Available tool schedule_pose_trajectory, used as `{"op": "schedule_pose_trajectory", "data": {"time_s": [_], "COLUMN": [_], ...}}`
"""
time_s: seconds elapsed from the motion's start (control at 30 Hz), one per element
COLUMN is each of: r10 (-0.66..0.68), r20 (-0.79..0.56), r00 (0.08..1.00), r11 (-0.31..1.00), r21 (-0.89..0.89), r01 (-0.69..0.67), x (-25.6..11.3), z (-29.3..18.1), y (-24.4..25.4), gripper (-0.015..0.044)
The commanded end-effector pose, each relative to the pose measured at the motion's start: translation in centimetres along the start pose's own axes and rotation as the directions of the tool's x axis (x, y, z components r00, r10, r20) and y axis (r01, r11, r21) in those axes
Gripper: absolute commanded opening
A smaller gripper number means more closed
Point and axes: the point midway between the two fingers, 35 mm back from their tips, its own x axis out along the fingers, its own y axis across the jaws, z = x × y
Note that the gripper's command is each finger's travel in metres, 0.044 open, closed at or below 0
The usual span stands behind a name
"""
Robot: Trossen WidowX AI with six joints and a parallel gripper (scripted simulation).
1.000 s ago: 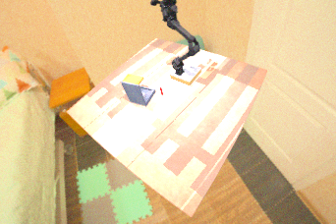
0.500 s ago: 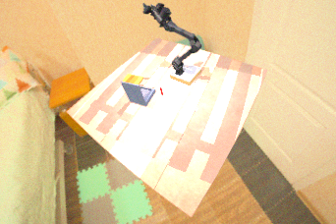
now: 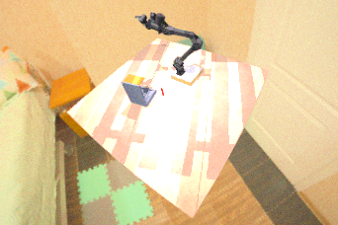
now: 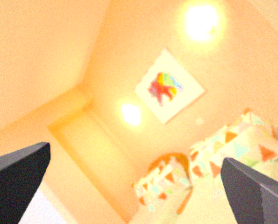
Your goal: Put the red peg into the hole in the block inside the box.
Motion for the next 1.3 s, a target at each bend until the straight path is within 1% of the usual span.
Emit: {"op": "schedule_pose_trajectory", "data": {"time_s": [0.0, 0.13, 0.3, 0.5, 0.67, 0.8, 0.97, 1.27], "r10": [0.005, 0.018, 0.036, 0.054, 0.068, 0.077, 0.085, 0.085], "r20": [-0.108, -0.225, -0.366, -0.522, -0.64, -0.725, -0.817, -0.937], "r00": [0.994, 0.974, 0.93, 0.851, 0.765, 0.684, 0.571, 0.339], "r11": [0.995, 0.977, 0.935, 0.862, 0.785, 0.715, 0.62, 0.428], "r21": [0.098, 0.213, 0.34, 0.455, 0.507, 0.518, 0.492, 0.342], "r01": [0.005, 0.031, 0.098, 0.224, 0.355, 0.468, 0.612, 0.837], "x": [0.0, -0.3, -1.3, -3.0, -5.0, -6.9, -9.7, -15.4], "z": [-3.2, -6.6, -10.7, -15.5, -19.2, -21.9, -25.1, -29.8], "y": [-0.5, -0.7, -1.0, -1.3, -1.5, -1.8, -2.1, -3.0], "gripper": [0.044, 0.044, 0.044, 0.044, 0.044, 0.044, 0.044, 0.044]}}
